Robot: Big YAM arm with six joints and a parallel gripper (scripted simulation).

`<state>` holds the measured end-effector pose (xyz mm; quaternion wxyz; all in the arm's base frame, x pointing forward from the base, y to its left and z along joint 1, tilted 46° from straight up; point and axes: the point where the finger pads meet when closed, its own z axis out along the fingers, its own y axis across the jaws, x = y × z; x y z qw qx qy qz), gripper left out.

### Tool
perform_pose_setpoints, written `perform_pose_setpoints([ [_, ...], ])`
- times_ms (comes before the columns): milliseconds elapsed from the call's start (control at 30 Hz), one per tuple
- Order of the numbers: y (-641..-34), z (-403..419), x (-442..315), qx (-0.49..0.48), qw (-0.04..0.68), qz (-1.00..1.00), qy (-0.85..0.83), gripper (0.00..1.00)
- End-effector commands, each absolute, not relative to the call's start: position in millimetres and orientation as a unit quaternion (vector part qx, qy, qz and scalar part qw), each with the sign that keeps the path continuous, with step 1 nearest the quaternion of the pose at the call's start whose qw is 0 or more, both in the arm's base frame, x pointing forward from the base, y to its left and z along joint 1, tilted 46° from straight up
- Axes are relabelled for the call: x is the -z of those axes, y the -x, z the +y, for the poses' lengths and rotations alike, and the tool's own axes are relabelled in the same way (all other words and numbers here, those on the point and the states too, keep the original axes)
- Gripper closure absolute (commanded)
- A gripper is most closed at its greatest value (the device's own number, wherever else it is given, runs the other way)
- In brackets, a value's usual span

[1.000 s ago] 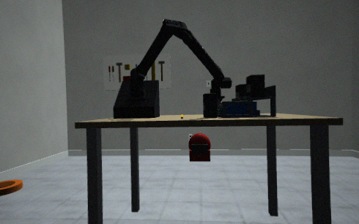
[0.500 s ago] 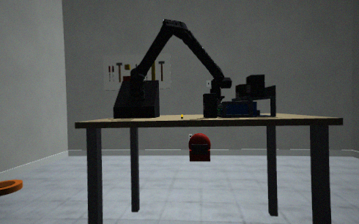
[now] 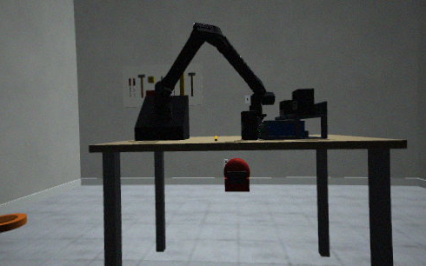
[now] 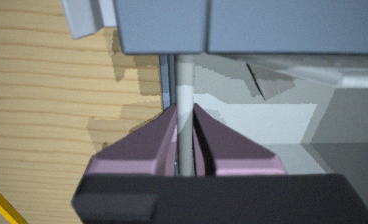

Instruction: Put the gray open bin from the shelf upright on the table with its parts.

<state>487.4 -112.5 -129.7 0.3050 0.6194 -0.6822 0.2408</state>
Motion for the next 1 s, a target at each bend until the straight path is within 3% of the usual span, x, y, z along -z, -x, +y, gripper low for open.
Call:
perform_pose_setpoints([
  [0, -484.5, -115.4, 137.2, -0.237, 0.310, -0.680, -0.620, 1.00],
  [967, -494.3, -98.5, 125.2, -0.247, 0.301, -0.678, -0.624, 1.00],
])
